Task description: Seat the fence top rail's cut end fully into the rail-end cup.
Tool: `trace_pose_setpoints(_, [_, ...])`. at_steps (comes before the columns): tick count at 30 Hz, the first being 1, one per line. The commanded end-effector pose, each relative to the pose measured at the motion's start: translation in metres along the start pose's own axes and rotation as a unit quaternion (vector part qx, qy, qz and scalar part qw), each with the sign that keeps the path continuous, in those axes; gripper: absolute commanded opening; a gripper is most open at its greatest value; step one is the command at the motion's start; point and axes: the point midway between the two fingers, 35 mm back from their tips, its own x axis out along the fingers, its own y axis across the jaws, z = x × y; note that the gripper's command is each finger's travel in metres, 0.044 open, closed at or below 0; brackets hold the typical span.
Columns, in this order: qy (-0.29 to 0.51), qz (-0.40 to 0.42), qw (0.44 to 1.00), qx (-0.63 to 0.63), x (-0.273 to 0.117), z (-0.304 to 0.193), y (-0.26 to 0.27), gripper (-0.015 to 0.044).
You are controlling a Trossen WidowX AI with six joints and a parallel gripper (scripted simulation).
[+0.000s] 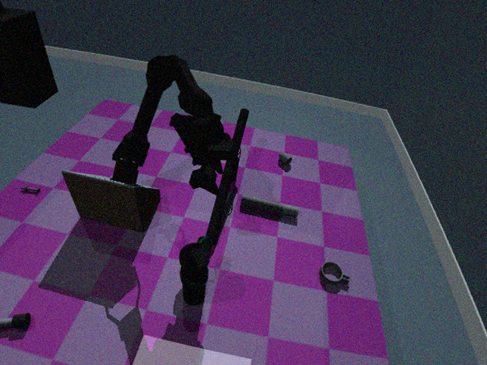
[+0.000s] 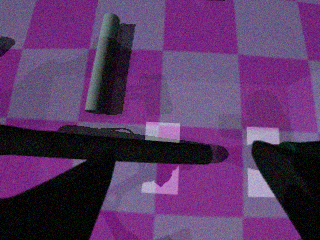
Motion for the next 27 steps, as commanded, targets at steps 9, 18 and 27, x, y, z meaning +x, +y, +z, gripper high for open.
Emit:
trace_pose_setpoints(9, [0.014, -0.002, 1.000, 0.026, -0.005, 0.005, 0.016, 0.0440])
trace_pose_setpoints(18, [0.121, 0.070, 0.925, -0.353, 0.033, 0.001, 0.037, 0.0440])
trace_pose_setpoints(27, [0.167, 0.192, 0.728, -0.637, 0.062, -0.008, 0.059, 0.0440])
